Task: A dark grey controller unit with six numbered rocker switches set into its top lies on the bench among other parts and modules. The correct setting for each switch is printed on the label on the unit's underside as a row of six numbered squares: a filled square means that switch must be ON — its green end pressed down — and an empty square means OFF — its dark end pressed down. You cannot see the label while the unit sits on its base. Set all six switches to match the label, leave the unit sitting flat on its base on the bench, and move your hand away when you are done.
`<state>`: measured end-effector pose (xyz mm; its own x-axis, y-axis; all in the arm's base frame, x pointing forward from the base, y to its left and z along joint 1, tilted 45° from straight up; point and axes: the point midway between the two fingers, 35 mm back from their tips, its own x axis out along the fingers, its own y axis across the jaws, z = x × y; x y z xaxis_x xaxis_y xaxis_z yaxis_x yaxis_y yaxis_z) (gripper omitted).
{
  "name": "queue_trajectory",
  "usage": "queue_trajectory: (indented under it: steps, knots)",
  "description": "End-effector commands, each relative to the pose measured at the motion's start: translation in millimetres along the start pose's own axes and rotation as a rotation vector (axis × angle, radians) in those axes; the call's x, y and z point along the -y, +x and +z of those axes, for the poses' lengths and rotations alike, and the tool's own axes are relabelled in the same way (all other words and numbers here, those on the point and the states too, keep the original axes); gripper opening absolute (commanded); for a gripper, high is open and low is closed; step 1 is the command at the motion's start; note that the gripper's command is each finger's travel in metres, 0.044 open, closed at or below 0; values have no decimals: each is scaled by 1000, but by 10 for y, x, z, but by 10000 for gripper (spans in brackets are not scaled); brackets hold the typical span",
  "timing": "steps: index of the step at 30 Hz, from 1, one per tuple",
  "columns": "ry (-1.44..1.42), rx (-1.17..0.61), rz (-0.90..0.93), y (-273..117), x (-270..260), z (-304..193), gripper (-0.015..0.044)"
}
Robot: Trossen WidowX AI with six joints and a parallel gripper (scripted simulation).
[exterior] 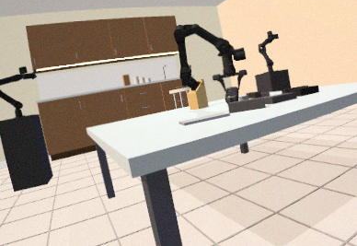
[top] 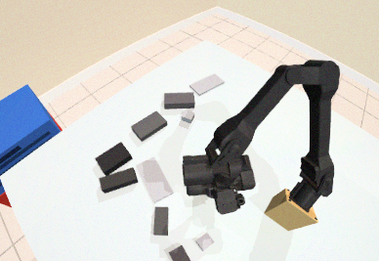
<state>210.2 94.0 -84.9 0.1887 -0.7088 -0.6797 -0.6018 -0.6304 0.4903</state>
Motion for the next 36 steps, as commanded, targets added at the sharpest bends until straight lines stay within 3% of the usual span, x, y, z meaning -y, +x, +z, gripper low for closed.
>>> queue_trajectory:
  steps: [1,36]
  knots:
    - [6,-3,-11,-59,26,-72,335]
    - [5,72,-11,-234,22,-312,336]
